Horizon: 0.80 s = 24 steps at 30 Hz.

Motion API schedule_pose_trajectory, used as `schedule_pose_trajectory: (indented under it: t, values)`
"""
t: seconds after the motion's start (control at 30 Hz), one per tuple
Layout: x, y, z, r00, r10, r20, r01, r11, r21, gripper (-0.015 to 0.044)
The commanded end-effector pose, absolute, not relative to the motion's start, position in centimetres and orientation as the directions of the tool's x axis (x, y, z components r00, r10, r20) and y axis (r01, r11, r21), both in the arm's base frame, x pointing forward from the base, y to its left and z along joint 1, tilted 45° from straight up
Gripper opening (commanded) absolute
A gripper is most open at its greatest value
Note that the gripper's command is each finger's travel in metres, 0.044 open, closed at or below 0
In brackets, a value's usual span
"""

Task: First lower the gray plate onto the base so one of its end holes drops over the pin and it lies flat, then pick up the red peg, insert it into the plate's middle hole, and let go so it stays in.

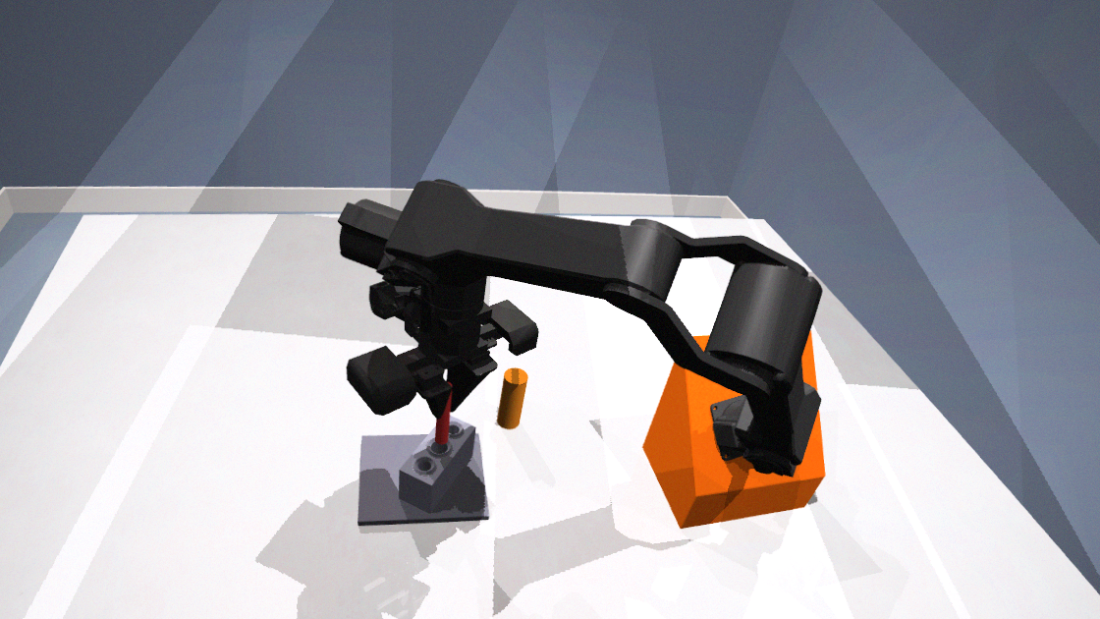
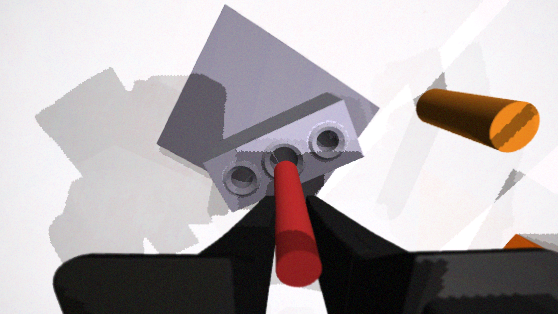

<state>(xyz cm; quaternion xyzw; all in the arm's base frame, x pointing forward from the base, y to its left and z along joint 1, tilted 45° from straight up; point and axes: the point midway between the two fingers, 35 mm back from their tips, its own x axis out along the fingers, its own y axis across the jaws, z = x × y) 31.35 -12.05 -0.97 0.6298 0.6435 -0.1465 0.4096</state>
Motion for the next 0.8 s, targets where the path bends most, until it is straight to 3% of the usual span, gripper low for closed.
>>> schedule_pose_trajectory:
  t: [0.0,0.77]
  values:
    - [31.45,-12.27,-1.09,0.129,0.686,-0.716,0.928,0.171,0.331,0.0]
    - [31.26,-12.2,-1.04,0.129,0.686,-0.716,0.928,0.171,0.331,0.0]
